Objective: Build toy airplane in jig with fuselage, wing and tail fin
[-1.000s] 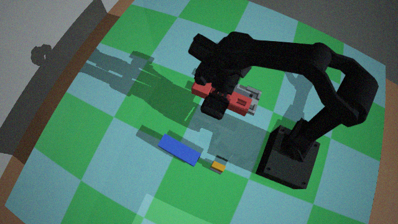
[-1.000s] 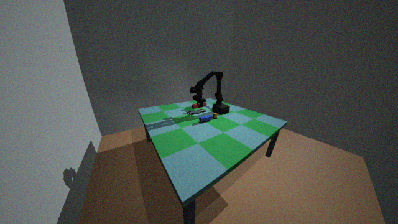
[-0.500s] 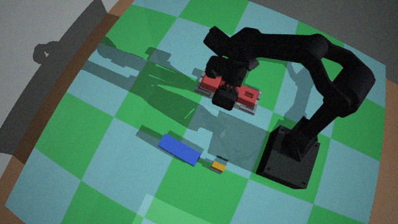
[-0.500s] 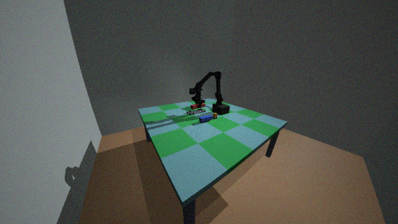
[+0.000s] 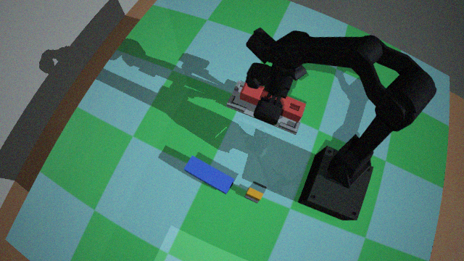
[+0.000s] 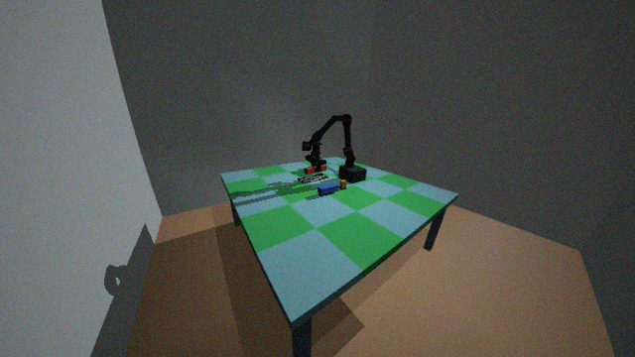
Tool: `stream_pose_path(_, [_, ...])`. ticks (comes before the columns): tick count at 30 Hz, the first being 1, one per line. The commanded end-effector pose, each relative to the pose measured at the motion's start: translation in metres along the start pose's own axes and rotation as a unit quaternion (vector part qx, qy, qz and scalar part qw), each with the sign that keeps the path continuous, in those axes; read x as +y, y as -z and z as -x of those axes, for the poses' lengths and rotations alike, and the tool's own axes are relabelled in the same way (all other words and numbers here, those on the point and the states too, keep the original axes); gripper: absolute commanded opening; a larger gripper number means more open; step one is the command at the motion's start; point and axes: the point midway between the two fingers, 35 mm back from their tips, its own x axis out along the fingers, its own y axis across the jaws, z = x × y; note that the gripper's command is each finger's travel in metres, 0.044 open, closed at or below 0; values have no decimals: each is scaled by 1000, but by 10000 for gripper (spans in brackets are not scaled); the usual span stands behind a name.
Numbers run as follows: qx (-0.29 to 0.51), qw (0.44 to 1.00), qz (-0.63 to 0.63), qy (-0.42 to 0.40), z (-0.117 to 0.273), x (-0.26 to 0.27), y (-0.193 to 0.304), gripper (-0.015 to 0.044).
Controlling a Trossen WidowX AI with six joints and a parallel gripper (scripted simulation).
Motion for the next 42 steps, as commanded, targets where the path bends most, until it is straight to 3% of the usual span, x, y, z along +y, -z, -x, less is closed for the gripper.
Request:
stream_pose_path(1, [-1,1000,3,2,0,-1,0,195])
stream_pose_path(42, [1,1000,2,-1,-39,-1,0,181])
